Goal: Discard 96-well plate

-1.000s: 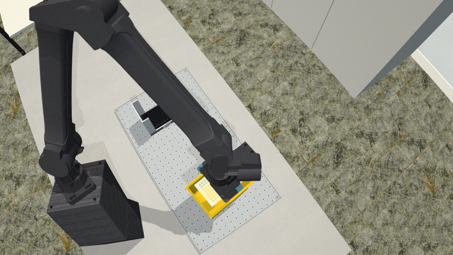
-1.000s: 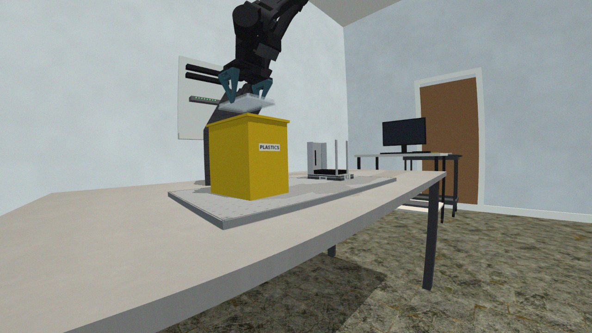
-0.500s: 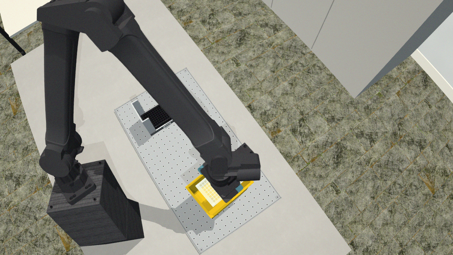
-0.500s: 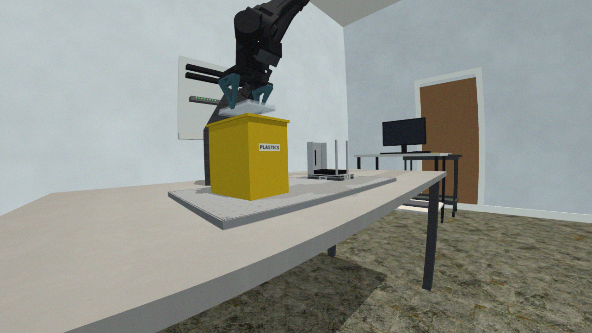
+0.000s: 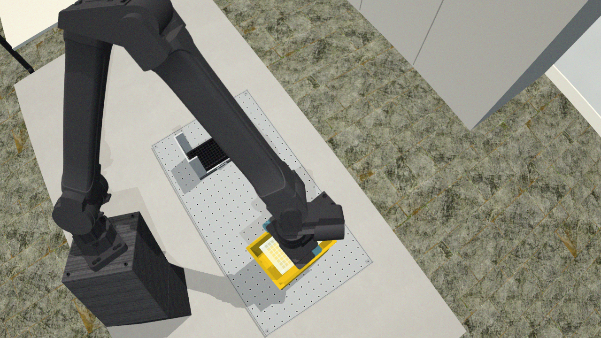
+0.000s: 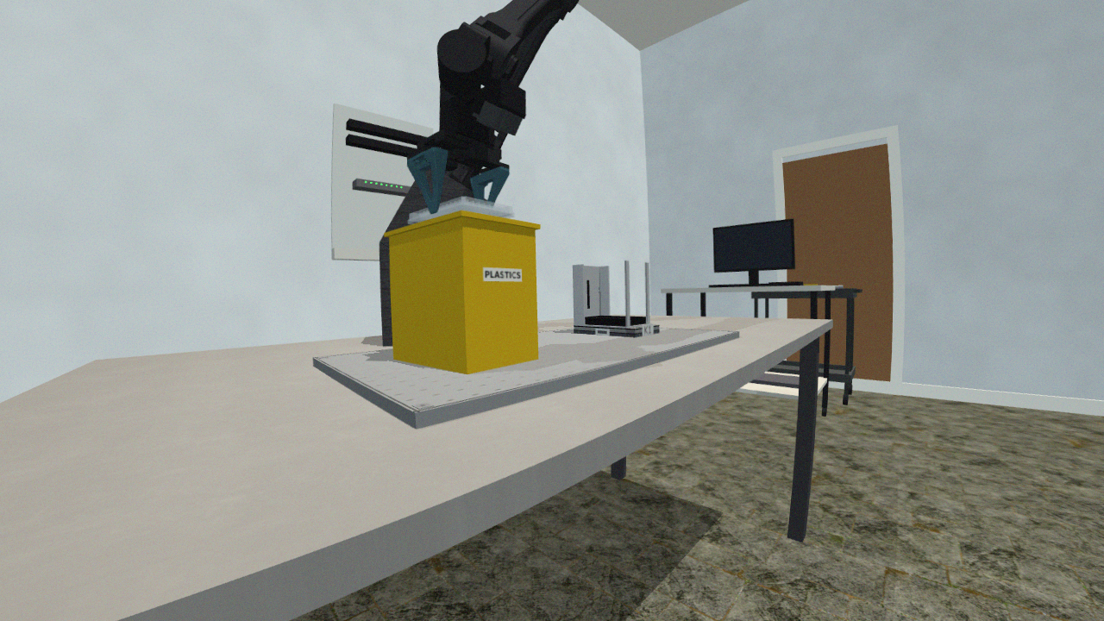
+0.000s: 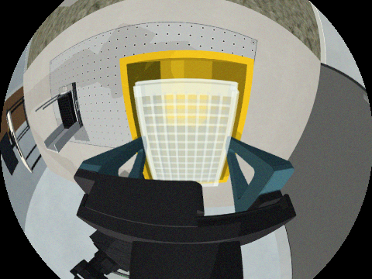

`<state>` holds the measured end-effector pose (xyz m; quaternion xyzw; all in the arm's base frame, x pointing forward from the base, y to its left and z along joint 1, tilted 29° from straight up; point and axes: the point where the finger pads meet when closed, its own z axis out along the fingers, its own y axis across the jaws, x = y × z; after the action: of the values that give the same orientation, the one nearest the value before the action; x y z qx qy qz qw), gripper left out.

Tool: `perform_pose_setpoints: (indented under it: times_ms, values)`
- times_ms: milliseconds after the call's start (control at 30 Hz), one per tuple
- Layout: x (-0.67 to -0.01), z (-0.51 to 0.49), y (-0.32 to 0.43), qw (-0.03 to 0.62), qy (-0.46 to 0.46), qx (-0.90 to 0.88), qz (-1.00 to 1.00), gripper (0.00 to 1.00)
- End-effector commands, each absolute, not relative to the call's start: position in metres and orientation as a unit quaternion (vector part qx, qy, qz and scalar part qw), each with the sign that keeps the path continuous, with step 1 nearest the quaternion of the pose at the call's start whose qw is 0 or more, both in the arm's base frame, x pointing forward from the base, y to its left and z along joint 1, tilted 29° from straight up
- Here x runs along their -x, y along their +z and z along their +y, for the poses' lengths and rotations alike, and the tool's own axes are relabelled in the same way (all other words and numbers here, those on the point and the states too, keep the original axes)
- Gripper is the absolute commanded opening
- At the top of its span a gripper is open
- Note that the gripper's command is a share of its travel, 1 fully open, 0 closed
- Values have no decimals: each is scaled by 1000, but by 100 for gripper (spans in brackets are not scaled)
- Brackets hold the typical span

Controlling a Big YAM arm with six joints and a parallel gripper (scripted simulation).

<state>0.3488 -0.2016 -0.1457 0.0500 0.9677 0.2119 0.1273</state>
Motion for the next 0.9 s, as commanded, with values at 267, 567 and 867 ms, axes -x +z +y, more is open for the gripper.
perform_pose_setpoints:
  times_ms: [267, 567, 867]
  values:
    - [-354, -197, -148, 126, 216, -47, 967, 0]
    - [-355, -197, -148, 127, 215, -46, 967, 0]
    - [-355, -198, -148, 127, 215, -45, 967, 0]
